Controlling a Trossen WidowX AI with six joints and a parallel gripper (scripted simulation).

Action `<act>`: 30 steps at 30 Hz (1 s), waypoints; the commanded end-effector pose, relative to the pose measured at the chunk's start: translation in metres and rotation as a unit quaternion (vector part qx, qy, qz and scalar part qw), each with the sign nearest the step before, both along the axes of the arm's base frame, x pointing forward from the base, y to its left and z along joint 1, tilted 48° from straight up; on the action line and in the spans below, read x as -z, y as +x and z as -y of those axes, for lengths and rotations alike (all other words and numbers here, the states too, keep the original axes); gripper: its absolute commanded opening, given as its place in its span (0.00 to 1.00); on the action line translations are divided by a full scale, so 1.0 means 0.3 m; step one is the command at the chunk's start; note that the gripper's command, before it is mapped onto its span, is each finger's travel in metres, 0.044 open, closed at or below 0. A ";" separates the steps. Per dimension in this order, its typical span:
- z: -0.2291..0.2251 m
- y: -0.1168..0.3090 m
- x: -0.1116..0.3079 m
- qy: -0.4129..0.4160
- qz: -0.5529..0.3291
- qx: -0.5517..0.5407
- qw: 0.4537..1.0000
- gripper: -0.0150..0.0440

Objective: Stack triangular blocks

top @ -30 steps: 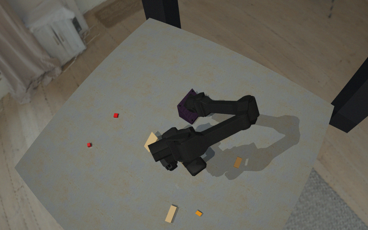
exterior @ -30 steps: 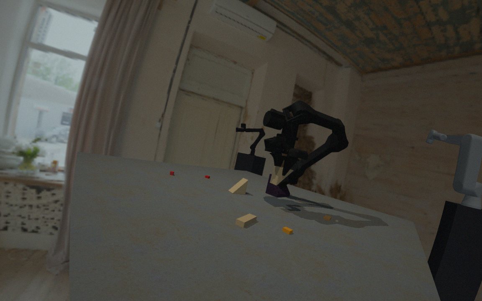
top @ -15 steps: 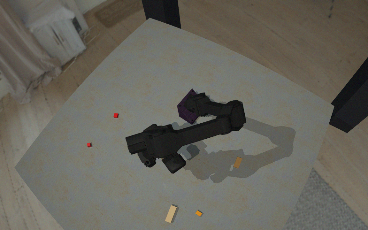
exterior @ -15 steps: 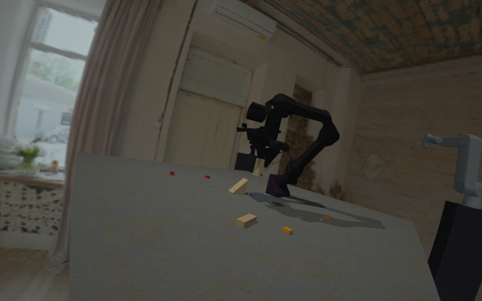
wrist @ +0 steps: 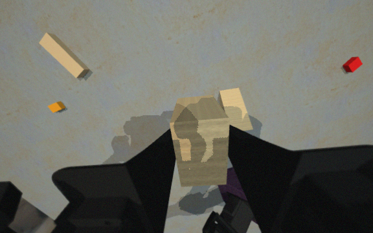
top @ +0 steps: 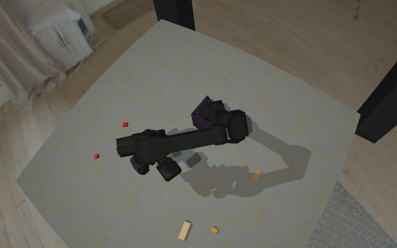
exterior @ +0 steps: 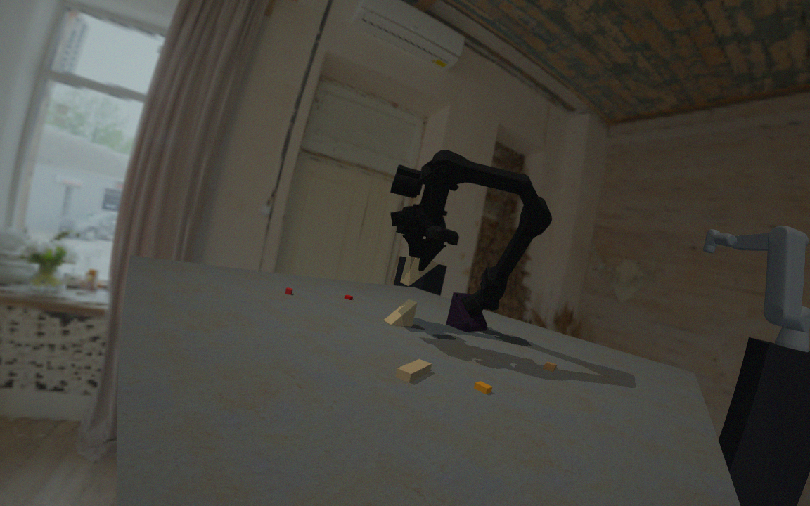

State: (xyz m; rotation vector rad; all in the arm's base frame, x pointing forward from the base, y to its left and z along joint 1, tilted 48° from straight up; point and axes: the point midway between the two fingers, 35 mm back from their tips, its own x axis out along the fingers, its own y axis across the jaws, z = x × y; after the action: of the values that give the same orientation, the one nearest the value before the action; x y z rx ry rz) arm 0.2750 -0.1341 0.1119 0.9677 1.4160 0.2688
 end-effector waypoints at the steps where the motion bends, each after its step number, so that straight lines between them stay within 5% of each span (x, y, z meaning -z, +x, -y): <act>1: 0.055 0.003 0.032 -0.003 0.003 -0.005 1.000 0.25; 16: 0.226 -0.002 0.187 0.005 0.015 -0.030 0.999 0.25; 30: 0.141 -0.016 0.261 0.006 0.015 -0.030 0.999 0.25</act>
State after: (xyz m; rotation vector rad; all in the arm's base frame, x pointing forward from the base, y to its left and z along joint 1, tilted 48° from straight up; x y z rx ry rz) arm 0.2712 -0.1823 0.0375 0.9230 1.4270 0.3405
